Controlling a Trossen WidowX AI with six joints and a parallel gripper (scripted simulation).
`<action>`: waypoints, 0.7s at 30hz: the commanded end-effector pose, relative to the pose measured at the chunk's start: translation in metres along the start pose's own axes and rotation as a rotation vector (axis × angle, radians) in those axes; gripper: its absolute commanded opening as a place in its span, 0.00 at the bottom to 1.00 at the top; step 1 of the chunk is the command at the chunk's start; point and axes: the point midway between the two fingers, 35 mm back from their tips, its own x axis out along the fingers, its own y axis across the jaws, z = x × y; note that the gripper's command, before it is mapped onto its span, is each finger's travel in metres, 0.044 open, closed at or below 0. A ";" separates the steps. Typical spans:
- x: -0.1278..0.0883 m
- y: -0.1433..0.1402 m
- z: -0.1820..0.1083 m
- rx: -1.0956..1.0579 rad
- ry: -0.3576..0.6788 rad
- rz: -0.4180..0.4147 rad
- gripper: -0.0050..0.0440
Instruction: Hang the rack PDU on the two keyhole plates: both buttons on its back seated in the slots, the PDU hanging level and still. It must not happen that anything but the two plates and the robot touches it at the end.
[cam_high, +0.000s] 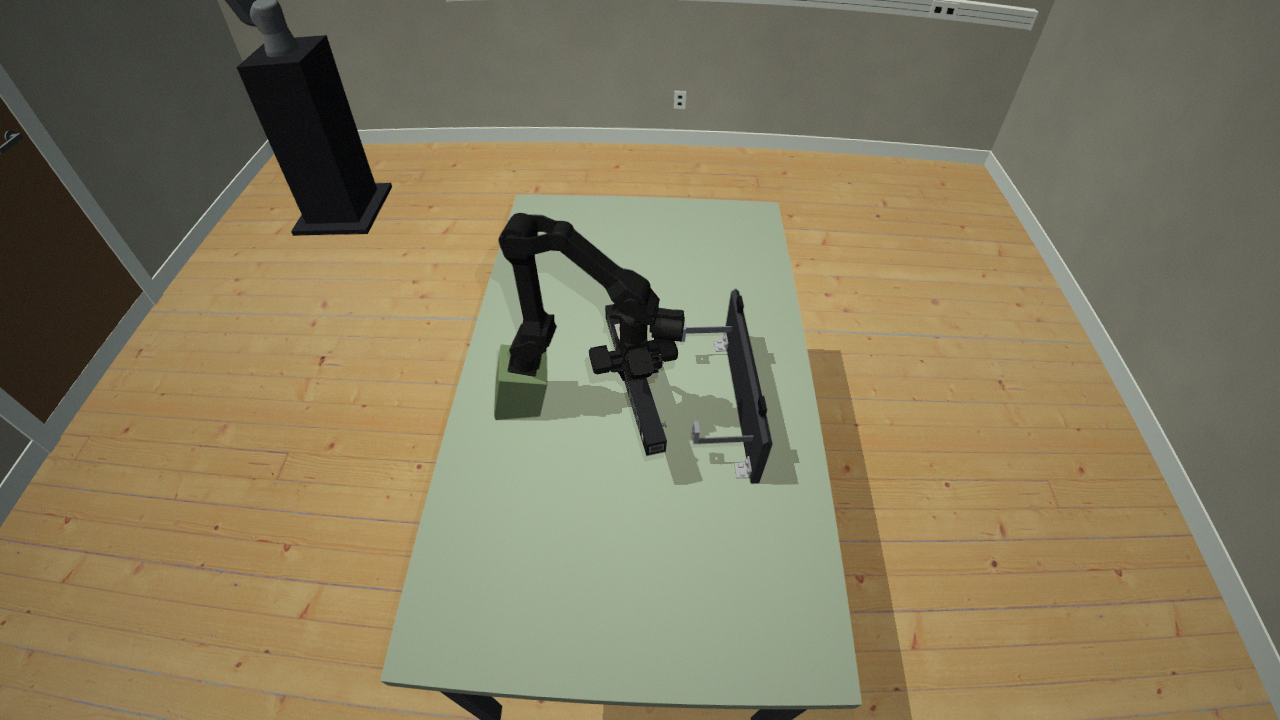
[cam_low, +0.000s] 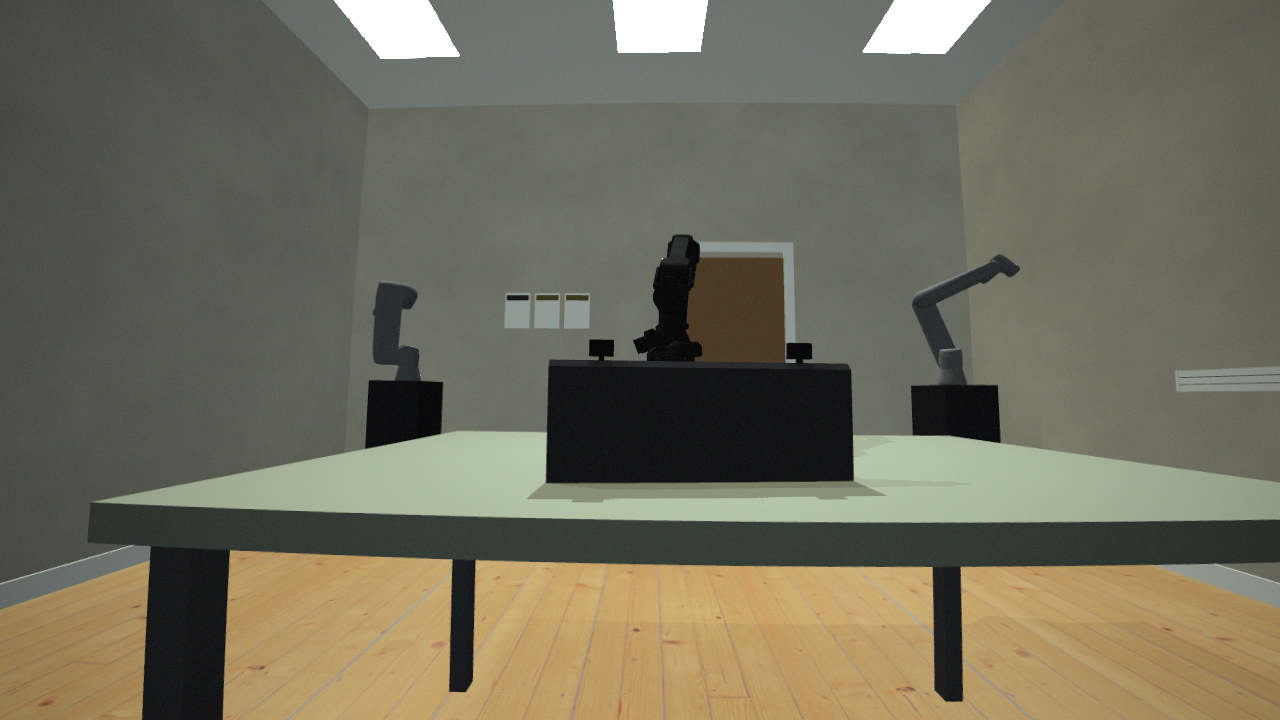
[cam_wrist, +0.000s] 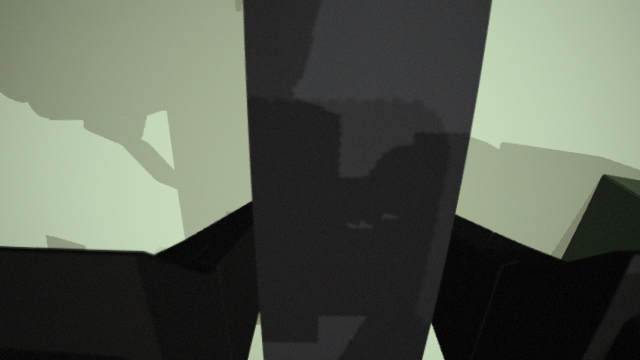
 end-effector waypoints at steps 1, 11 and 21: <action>0.008 0.029 0.004 0.089 -0.018 0.025 0.00; 0.028 0.052 0.002 0.198 -0.018 0.030 0.00; 0.027 0.059 0.003 0.198 -0.015 0.027 0.00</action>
